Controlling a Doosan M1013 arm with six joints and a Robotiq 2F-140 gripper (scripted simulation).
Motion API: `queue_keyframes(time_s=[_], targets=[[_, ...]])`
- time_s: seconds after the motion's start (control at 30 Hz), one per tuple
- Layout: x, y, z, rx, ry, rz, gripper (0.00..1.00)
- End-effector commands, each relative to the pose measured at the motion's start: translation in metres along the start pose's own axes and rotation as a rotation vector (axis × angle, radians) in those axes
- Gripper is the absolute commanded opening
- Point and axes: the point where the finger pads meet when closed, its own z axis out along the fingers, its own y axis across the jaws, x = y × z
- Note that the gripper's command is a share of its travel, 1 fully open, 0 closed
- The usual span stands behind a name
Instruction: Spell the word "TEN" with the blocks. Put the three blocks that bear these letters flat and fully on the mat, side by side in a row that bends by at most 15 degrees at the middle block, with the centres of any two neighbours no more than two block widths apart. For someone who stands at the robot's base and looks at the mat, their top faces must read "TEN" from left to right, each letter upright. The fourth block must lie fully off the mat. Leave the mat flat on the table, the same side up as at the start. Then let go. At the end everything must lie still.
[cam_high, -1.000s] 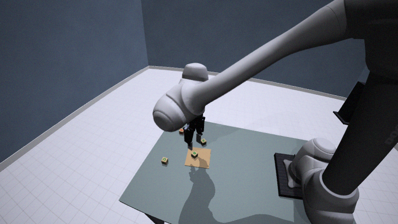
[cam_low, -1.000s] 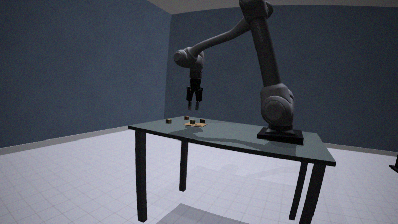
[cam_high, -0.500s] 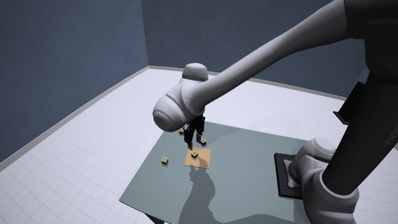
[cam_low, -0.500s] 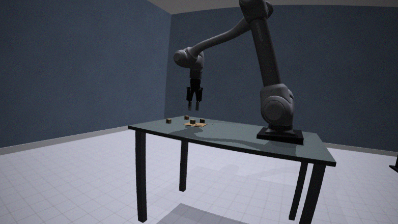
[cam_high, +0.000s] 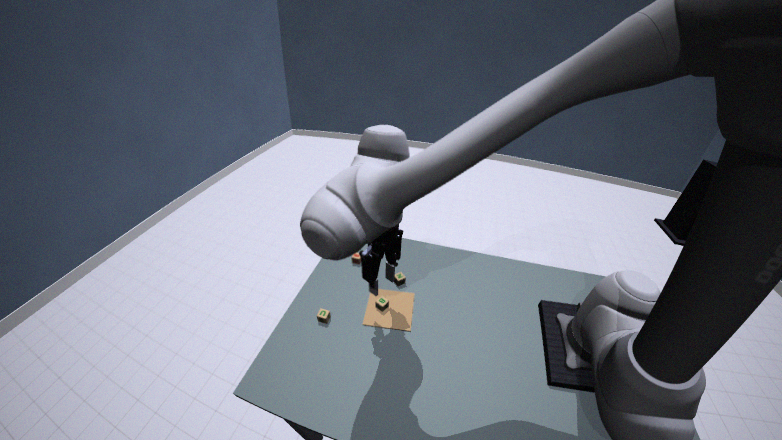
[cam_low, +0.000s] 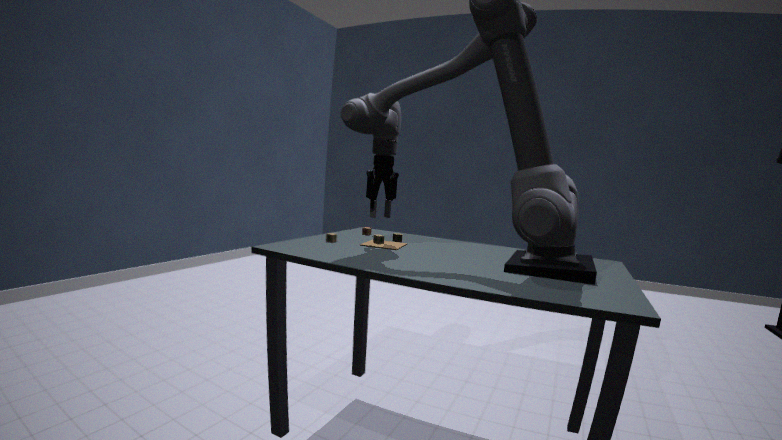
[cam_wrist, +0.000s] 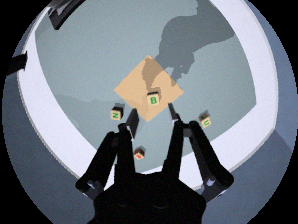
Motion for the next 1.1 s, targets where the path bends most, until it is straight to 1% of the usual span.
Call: queue_keyframes(time_s=[0.0, 0.53, 1.07], targets=[[0.002, 0.000, 0.006, 0.002, 0.001, 0.000, 0.40], [0.002, 0.000, 0.024, 0.002, 0.001, 0.000, 0.40], [0.002, 0.000, 0.046, 0.002, 0.001, 0.000, 0.40]])
